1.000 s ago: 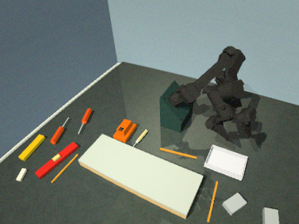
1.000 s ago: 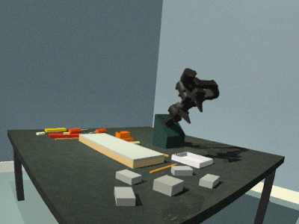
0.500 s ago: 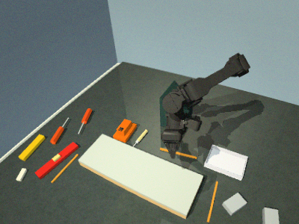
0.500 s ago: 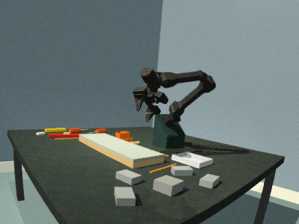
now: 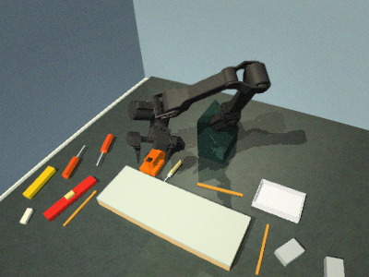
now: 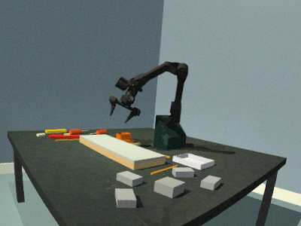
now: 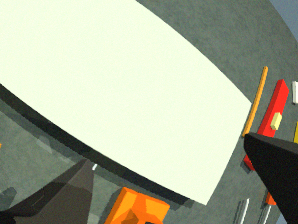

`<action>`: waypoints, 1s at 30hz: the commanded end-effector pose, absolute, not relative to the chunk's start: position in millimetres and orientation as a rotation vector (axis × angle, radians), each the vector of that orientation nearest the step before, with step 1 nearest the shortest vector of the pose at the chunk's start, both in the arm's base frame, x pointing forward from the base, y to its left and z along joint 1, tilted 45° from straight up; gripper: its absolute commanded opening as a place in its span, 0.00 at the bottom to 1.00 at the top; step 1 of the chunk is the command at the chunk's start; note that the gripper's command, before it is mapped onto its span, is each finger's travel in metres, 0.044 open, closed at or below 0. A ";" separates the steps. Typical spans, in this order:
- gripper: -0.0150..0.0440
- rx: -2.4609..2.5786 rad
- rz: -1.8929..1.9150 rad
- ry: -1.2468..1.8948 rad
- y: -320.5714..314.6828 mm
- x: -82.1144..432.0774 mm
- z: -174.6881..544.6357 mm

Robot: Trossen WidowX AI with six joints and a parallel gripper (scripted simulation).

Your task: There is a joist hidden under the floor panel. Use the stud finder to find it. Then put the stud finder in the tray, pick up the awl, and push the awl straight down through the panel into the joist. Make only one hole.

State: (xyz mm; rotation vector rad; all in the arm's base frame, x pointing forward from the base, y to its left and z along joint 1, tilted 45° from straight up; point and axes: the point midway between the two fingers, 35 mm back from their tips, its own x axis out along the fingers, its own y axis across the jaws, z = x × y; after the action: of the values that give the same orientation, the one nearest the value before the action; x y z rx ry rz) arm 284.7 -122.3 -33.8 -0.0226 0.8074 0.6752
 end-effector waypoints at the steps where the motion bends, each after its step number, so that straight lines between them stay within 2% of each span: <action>1: 1.00 0.222 0.601 0.958 -134.7 249.6 -83.9; 8: 1.00 0.633 0.497 1.154 -126.7 184.7 -153.7; 30: 1.00 0.644 0.495 1.158 -116.5 188.5 -164.8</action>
State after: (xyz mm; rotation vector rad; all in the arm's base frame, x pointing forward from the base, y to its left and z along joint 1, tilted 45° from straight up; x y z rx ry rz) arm 188.5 -122.5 -161.1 0.6342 1.1560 0.4914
